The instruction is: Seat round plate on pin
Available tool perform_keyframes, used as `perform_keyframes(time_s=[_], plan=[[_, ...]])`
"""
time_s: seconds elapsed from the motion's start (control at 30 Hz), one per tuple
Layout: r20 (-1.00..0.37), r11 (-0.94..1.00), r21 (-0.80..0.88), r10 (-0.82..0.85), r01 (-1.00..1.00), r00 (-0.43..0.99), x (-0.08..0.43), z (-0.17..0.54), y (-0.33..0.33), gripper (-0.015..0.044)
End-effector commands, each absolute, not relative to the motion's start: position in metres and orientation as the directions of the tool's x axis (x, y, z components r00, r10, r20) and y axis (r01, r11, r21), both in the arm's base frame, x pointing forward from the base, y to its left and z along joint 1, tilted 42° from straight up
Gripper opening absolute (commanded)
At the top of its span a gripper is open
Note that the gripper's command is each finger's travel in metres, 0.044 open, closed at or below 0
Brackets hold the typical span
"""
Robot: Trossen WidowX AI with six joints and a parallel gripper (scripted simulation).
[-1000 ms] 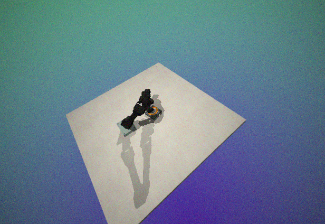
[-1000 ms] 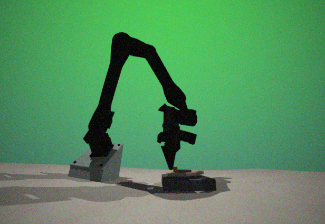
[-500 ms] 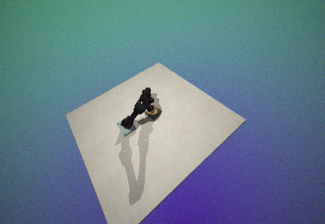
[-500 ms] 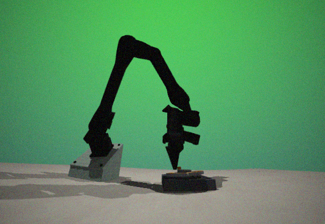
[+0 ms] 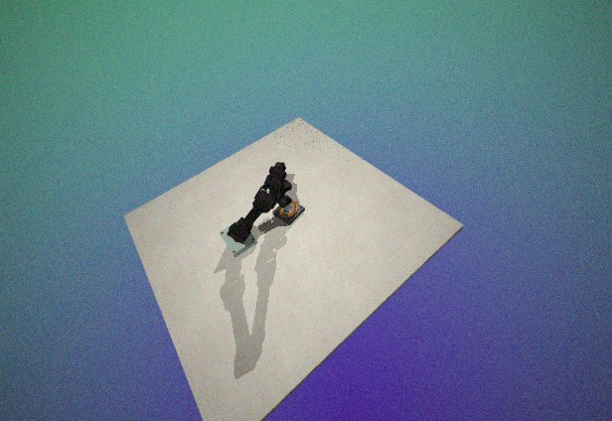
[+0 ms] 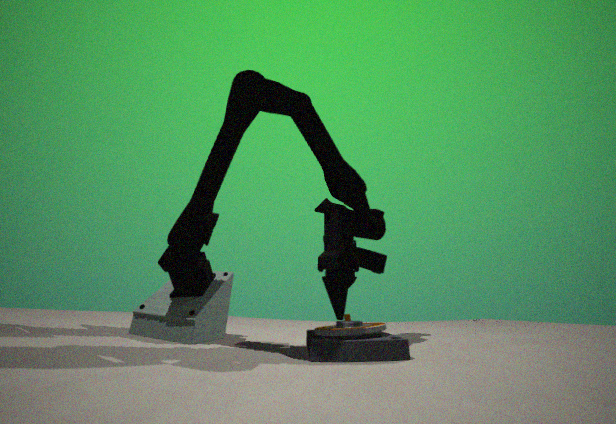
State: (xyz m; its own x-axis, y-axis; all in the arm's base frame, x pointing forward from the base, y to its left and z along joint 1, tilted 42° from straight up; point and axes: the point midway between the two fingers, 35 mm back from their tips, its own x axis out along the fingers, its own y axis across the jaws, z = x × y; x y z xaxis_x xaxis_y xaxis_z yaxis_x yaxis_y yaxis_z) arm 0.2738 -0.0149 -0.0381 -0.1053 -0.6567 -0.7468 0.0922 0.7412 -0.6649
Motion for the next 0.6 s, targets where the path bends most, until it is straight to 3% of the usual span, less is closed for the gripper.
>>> perform_keyframes(time_s=[0.0,0.57], plan=[[-0.748,0.741,-0.664,-0.657,0.099,-0.098,0.281,-0.037,-0.014,0.0],[-0.748,0.741,-0.664,-0.657,0.1,-0.097,0.299,-0.037,-0.016,0.0]])
